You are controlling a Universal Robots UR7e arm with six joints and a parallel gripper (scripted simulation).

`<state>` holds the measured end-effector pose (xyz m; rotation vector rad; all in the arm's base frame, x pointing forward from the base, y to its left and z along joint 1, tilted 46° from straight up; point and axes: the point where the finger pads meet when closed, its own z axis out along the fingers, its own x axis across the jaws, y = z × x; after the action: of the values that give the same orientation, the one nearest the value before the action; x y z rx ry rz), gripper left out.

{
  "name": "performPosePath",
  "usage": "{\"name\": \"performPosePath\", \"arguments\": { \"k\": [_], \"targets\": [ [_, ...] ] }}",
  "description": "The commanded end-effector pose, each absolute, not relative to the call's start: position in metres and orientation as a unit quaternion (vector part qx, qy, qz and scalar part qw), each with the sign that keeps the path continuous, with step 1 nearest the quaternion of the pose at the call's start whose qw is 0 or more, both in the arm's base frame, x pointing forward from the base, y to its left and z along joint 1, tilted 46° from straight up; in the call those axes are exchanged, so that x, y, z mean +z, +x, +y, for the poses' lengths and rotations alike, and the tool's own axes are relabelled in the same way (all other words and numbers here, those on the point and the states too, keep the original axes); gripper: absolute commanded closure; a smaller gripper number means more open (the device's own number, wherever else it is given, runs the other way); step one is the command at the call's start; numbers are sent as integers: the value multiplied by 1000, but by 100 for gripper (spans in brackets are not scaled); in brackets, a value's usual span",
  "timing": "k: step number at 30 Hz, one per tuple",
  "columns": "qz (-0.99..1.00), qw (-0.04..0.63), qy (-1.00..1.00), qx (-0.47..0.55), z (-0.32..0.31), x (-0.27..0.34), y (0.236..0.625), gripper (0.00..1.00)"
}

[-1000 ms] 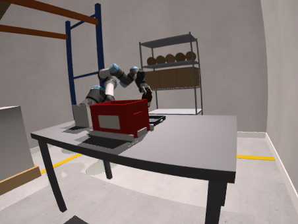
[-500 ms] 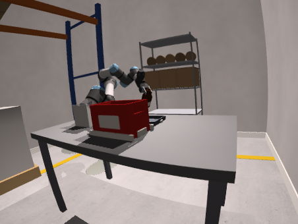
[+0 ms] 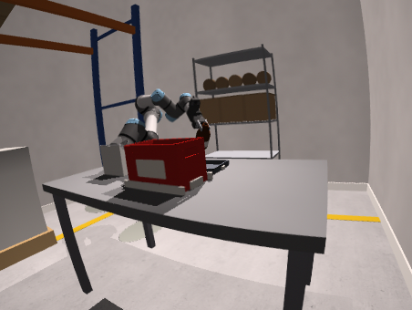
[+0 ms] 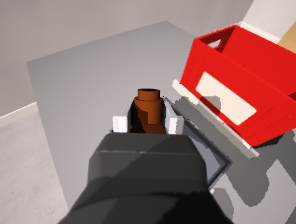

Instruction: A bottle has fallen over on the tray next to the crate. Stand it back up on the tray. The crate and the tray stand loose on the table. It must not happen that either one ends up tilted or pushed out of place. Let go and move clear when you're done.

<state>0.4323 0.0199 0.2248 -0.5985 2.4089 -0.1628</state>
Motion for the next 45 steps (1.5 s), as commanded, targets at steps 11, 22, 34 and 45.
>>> {"name": "performPosePath", "arguments": {
  "k": [11,22,34,45],
  "targets": [
    [915,327,-214,-104,21,221,432,100],
    [911,336,-203,-128,21,223,432,100],
    [910,339,-201,-132,21,225,432,100],
    [910,339,-201,-132,21,225,432,100]
  ]
}}
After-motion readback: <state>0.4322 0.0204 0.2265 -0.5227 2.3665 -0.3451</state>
